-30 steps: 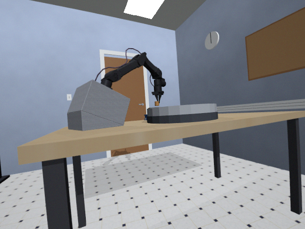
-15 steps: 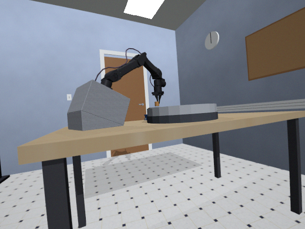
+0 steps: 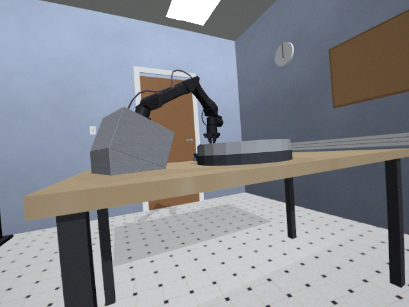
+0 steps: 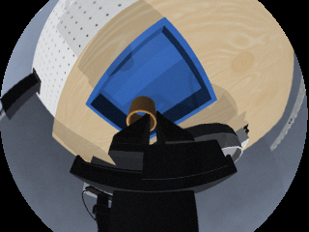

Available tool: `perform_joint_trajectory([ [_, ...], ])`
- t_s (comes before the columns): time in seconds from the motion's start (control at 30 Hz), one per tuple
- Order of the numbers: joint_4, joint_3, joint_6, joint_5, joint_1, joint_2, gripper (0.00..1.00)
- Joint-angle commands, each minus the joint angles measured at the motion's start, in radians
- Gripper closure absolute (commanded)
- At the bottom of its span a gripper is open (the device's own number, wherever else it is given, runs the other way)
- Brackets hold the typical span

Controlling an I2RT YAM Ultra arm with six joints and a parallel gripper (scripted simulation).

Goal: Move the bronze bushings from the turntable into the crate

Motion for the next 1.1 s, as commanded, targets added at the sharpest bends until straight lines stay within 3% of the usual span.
perform_joint_trajectory([
  [0.0, 0.045, 0.027, -0.006, -0.012, -0.007, -0.041, 1.0],
  [1.07, 0.039, 0.033, -0.006, -0.013, -0.007, -0.017, 1.0],
])
